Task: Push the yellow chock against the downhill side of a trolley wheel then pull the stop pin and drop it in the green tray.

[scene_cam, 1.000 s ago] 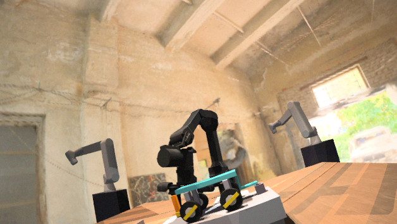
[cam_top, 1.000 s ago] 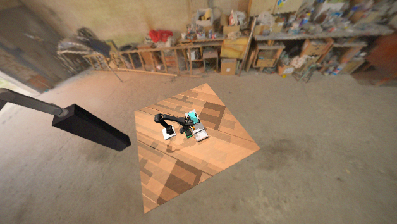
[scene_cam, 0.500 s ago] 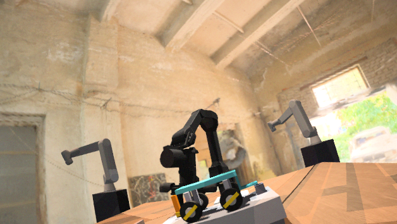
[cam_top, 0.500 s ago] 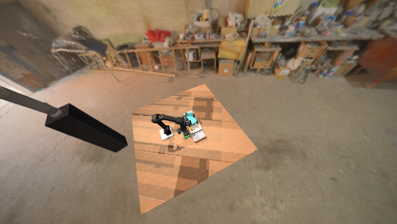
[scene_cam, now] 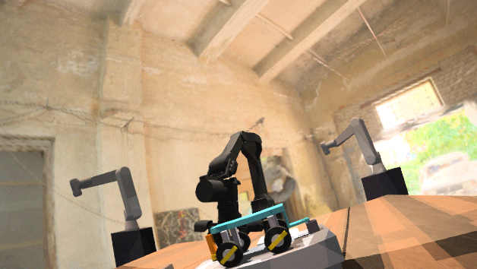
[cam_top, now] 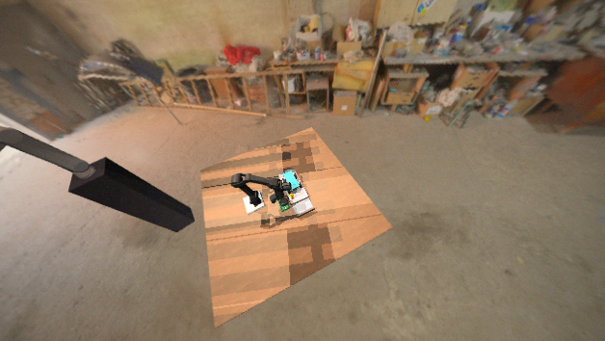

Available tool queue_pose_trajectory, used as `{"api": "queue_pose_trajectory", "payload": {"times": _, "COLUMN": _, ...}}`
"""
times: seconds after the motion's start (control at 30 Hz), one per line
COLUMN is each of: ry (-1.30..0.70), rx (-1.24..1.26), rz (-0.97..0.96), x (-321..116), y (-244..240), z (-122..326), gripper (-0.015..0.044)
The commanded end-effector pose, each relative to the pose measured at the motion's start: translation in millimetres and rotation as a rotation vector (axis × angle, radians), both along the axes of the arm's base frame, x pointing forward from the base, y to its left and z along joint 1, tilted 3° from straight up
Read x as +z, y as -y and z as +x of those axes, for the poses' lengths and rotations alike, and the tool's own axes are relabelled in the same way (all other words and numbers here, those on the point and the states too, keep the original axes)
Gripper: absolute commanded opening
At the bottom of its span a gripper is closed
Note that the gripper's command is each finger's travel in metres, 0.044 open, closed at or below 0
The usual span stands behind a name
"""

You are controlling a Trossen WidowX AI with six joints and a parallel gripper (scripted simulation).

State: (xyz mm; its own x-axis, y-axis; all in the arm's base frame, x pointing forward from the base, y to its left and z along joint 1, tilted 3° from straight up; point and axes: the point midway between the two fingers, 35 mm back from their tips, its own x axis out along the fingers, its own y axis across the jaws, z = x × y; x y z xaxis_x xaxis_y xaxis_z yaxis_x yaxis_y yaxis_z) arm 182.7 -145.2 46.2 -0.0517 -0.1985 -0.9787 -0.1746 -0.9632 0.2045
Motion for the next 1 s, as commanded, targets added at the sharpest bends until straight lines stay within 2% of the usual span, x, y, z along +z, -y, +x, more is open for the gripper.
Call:
{"api": "queue_pose_trajectory", "payload": {"times": 0.0, "ry": -0.004, "rx": -0.004, "rz": -0.001, "x": -2, "y": -2, "z": -1, "gripper": 0.019}}
{"api": "queue_pose_trajectory", "payload": {"times": 0.97, "ry": -0.004, "rx": -0.004, "rz": 0.0, "x": -12, "y": -12, "z": 1, "gripper": 0.019}}
